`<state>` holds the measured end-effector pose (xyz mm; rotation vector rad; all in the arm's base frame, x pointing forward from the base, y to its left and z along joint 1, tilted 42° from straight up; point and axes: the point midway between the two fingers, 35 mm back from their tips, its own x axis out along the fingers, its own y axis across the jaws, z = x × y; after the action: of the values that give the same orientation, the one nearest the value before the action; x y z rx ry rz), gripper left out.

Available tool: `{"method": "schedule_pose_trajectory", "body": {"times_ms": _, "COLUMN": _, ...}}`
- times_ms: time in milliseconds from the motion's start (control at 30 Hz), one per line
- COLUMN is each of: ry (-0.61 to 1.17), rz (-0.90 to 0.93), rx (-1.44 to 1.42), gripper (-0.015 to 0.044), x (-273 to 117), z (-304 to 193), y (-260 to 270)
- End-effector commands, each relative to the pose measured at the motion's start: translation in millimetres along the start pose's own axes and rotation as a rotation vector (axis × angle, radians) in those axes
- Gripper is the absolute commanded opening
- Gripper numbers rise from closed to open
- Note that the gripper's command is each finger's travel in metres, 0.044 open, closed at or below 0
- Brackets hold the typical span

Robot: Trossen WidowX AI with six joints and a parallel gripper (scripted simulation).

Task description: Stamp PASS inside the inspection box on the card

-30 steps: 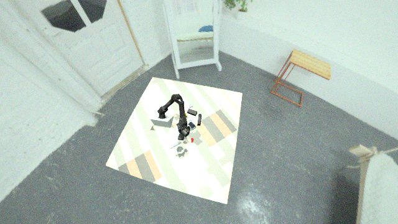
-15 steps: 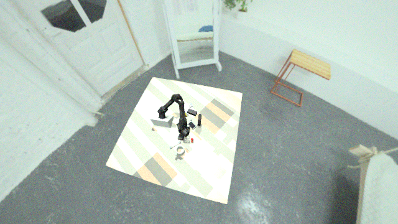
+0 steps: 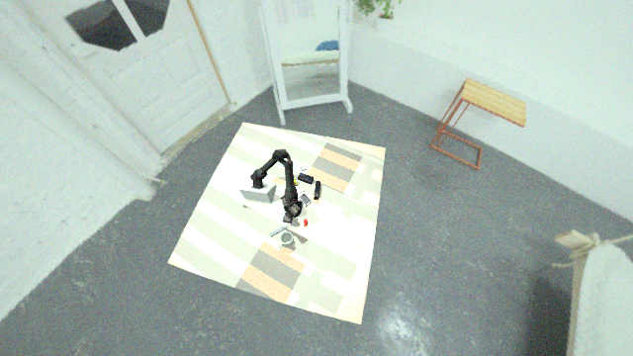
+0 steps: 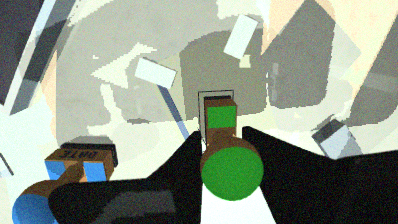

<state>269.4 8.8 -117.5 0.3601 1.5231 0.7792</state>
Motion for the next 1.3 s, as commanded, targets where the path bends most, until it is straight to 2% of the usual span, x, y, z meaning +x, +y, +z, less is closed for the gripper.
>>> {"method": "schedule_pose_trajectory", "body": {"times_ms": 0, "ry": -0.003, "rz": 0.003, "rx": 0.001, "gripper": 0.0, "x": 1.4, "z": 0.9, "y": 0.7}}
{"method": "schedule_pose_trajectory", "body": {"times_ms": 1267, "ry": -0.003, "rz": 0.002, "rx": 0.001, "gripper": 0.0, "x": -5.2, "z": 1.0, "y": 0.6}}
